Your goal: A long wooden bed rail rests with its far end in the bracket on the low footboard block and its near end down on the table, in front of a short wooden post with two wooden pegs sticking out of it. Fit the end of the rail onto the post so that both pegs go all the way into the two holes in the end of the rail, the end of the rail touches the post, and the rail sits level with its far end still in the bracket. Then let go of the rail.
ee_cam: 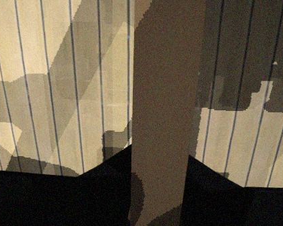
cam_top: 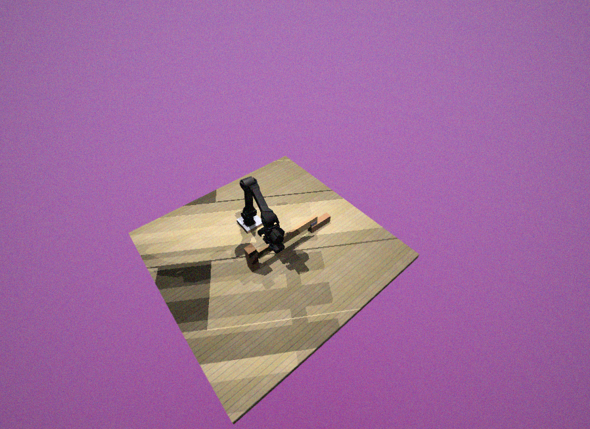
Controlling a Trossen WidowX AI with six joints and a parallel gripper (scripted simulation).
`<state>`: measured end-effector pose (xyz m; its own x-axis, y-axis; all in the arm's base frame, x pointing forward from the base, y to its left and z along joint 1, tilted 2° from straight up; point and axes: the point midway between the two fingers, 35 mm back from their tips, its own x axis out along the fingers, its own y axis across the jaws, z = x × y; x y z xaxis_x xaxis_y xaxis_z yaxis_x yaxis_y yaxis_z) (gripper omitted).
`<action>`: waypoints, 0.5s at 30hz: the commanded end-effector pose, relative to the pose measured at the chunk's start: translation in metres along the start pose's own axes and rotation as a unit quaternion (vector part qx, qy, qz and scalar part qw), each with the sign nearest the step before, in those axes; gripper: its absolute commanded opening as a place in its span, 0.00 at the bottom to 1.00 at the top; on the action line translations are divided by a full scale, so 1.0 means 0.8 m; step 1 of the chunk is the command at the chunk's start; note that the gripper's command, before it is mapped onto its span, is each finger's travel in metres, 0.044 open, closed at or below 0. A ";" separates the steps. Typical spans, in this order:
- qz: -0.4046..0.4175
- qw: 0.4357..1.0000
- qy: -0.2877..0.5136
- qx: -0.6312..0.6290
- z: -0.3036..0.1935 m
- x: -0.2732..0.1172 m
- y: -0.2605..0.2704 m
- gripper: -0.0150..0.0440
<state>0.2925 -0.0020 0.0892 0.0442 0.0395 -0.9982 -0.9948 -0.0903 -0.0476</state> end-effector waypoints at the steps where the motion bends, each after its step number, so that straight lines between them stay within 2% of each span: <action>1: 0.001 1.000 0.000 0.002 0.000 0.000 0.001 0.25; 15: 0.001 1.000 0.000 0.002 -0.006 0.000 0.001 0.25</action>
<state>0.2921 -0.0049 0.0886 0.0422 0.0399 -0.9983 -0.9955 -0.0836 -0.0454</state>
